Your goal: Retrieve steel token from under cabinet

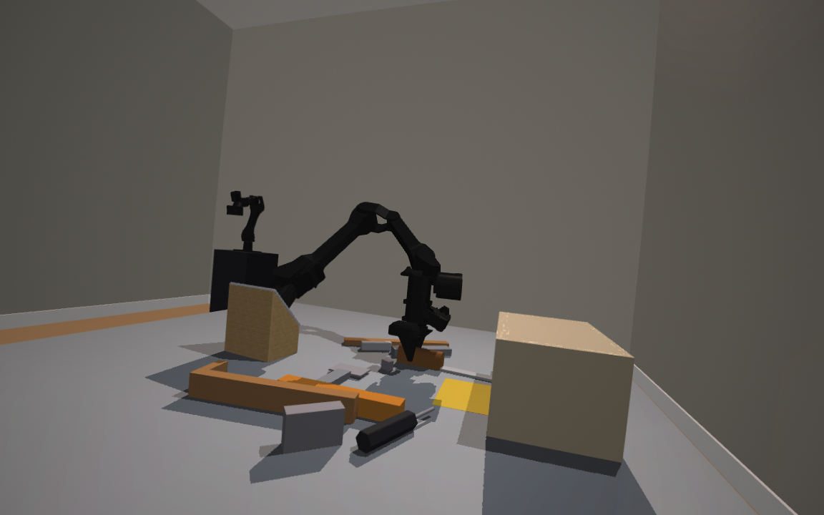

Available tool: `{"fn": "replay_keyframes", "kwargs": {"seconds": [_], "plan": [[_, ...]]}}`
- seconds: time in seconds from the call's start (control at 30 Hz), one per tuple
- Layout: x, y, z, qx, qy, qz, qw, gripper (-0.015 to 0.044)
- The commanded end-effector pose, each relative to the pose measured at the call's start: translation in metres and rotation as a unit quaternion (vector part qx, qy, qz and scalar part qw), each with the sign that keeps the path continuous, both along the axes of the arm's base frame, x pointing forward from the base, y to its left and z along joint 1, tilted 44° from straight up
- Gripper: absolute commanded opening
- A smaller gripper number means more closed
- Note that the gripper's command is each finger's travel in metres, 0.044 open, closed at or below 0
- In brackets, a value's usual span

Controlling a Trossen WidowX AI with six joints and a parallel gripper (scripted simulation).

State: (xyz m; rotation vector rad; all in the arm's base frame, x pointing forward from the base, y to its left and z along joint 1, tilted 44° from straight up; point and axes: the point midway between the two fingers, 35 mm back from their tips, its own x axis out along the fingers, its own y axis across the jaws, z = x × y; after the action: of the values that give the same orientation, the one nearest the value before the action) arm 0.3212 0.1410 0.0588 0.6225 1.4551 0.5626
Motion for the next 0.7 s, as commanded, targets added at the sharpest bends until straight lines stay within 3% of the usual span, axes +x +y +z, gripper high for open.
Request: {"fn": "replay_keyframes", "kwargs": {"seconds": [0.0,0.67], "plan": [[0.006,0.000,0.001,0.002,-0.003,0.002,1.000,0.0000],[0.026,-0.001,0.002,0.002,-0.004,0.002,1.000,0.0000]]}}
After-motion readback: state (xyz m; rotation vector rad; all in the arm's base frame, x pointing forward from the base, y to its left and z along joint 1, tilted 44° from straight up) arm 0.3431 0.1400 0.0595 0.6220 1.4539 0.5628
